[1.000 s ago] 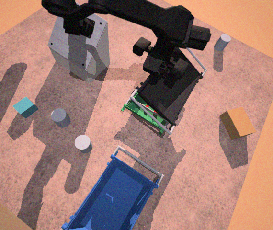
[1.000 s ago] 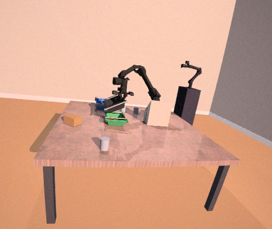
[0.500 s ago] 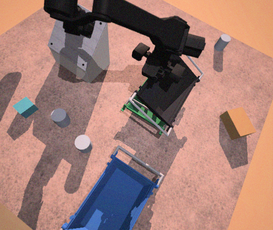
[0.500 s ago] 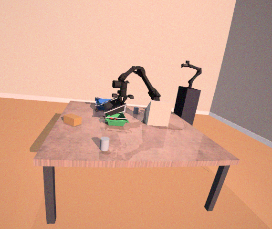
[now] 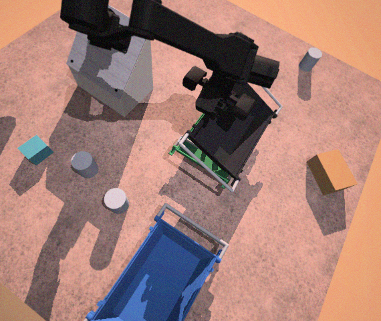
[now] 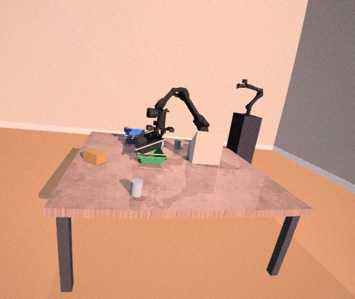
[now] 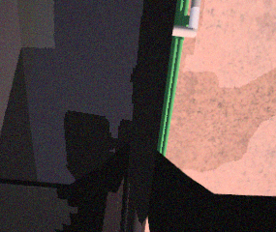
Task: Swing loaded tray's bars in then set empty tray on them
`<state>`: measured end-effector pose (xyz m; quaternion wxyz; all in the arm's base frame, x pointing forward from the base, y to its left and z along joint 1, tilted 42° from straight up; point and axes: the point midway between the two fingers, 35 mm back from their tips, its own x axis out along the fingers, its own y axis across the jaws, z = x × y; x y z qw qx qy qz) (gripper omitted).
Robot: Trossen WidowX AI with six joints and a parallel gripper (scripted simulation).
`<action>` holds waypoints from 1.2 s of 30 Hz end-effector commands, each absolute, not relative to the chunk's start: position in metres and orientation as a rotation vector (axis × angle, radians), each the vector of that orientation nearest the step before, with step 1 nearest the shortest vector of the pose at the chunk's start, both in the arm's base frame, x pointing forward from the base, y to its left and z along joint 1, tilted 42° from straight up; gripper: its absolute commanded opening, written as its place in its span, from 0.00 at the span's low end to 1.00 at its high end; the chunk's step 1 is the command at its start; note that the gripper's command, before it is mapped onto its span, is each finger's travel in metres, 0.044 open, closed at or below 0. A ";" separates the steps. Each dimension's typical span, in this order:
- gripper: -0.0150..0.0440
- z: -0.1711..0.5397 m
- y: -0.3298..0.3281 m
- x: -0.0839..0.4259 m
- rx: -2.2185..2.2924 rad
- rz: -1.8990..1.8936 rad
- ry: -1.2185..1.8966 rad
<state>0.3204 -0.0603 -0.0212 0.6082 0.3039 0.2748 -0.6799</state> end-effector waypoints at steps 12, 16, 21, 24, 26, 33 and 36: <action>0.25 -0.029 -0.066 0.310 0.699 -1.568 0.634; 0.25 -0.030 -0.067 0.309 0.699 -1.568 0.634; 0.25 -0.033 -0.070 0.306 0.699 -1.568 0.634; 0.25 -0.034 -0.071 0.305 0.699 -1.568 0.634; 0.25 -0.034 -0.071 0.305 0.699 -1.568 0.634; 0.25 -0.039 -0.074 0.301 0.699 -1.568 0.634; 0.25 -0.040 -0.075 0.301 0.698 -1.568 0.634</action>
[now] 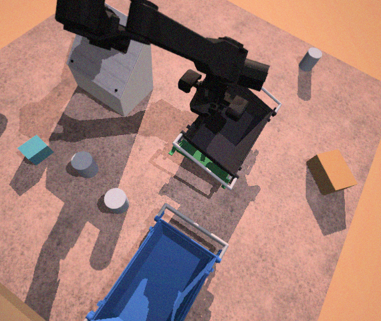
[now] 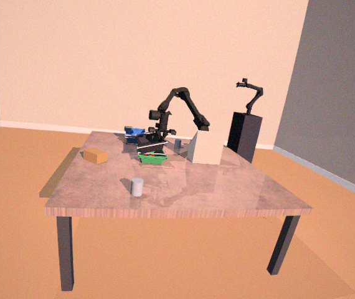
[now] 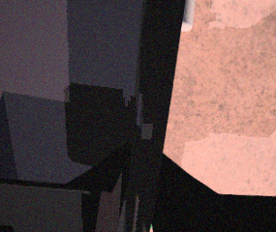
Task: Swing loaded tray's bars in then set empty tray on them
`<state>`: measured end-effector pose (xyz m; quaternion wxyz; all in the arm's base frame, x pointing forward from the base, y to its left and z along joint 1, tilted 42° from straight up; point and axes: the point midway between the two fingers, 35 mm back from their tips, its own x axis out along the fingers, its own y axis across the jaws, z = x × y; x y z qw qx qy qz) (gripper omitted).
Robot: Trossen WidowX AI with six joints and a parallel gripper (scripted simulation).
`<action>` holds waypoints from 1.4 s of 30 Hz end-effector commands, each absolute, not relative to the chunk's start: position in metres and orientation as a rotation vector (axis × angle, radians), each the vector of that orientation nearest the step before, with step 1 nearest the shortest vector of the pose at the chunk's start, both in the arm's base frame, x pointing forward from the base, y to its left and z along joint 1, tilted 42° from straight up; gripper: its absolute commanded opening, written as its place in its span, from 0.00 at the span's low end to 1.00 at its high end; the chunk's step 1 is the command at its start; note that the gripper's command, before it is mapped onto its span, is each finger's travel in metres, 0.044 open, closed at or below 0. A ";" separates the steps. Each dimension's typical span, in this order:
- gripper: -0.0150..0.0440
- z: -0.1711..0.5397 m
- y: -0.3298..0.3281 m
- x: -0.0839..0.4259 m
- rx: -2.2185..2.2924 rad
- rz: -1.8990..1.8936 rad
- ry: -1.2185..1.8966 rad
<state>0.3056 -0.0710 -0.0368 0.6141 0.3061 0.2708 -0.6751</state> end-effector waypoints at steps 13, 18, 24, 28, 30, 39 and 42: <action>0.25 -0.045 -0.079 0.297 0.698 -1.568 0.634; 0.25 -0.045 -0.079 0.297 0.698 -1.568 0.634; 0.25 -0.047 -0.080 0.296 0.698 -1.568 0.634; 0.25 -0.051 -0.084 0.293 0.698 -1.568 0.633; 0.25 -0.051 -0.084 0.293 0.698 -1.568 0.633; 0.25 -0.051 -0.084 0.293 0.698 -1.568 0.633; 0.25 -0.052 -0.085 0.293 0.698 -1.568 0.633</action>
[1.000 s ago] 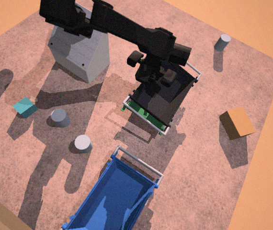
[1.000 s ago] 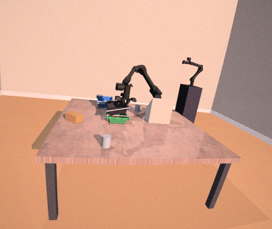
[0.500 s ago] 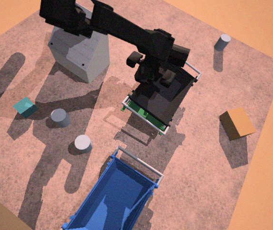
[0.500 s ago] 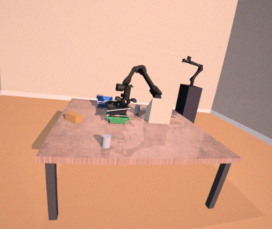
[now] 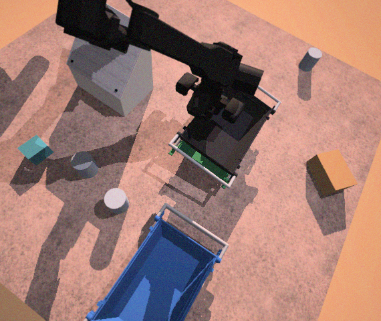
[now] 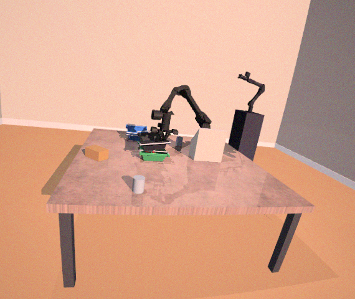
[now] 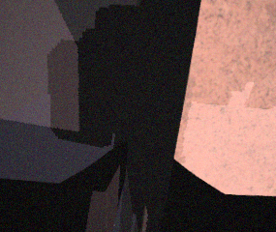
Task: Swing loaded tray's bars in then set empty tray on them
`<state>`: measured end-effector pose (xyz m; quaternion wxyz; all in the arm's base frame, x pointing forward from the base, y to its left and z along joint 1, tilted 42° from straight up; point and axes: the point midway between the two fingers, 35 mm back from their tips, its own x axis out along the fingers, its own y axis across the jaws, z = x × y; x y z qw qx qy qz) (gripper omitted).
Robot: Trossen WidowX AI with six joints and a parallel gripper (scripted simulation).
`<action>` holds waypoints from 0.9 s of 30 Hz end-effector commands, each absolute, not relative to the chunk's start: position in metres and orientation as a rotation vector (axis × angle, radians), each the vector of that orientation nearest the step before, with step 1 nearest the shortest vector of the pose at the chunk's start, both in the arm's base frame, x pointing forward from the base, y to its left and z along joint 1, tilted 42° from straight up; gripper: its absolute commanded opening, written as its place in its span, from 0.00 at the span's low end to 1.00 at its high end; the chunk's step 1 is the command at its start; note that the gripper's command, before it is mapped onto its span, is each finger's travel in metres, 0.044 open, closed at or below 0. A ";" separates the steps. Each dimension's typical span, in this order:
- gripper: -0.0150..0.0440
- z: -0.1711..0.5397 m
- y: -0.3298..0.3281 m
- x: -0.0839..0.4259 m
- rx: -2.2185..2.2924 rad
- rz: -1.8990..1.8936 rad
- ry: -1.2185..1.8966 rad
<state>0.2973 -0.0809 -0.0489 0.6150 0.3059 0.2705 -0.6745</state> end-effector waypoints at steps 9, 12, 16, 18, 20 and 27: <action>0.25 -0.057 -0.089 0.290 0.697 -1.568 0.633; 0.25 -0.057 -0.089 0.290 0.697 -1.568 0.633; 0.25 -0.057 -0.089 0.290 0.697 -1.568 0.633; 0.25 -0.057 -0.089 0.290 0.697 -1.568 0.633; 0.25 -0.057 -0.089 0.290 0.697 -1.568 0.633; 0.25 -0.058 -0.090 0.289 0.697 -1.569 0.633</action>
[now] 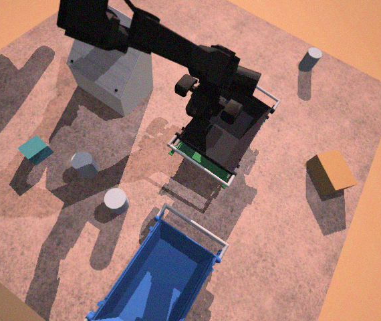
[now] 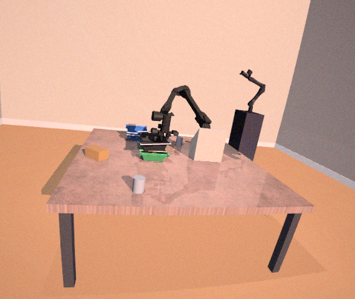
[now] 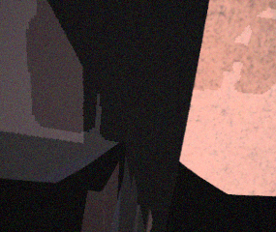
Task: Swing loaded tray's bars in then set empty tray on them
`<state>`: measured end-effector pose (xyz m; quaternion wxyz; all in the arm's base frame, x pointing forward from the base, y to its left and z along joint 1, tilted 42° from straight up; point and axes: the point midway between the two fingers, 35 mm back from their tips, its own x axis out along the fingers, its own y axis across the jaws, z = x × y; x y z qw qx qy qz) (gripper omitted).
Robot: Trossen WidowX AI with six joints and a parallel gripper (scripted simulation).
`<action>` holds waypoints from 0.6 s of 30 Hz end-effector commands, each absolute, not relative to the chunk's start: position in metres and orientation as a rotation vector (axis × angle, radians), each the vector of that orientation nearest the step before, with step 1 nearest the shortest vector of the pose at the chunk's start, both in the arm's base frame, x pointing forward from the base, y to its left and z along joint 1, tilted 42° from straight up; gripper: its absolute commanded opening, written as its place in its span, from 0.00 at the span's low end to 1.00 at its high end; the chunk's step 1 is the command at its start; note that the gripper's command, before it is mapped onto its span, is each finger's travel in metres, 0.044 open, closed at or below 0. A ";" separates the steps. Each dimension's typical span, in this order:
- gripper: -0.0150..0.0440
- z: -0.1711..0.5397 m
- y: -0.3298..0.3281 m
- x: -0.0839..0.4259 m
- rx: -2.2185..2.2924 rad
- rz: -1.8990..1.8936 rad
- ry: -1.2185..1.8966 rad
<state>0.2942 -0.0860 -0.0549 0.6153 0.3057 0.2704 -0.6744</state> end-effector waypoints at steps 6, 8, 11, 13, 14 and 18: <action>0.25 -0.063 -0.094 0.287 0.697 -1.569 0.633; 0.25 -0.063 -0.094 0.287 0.697 -1.569 0.633; 0.25 -0.063 -0.094 0.287 0.697 -1.569 0.633; 0.25 -0.063 -0.094 0.287 0.697 -1.569 0.633; 0.25 -0.063 -0.094 0.287 0.697 -1.569 0.633; 0.25 -0.063 -0.094 0.287 0.697 -1.569 0.633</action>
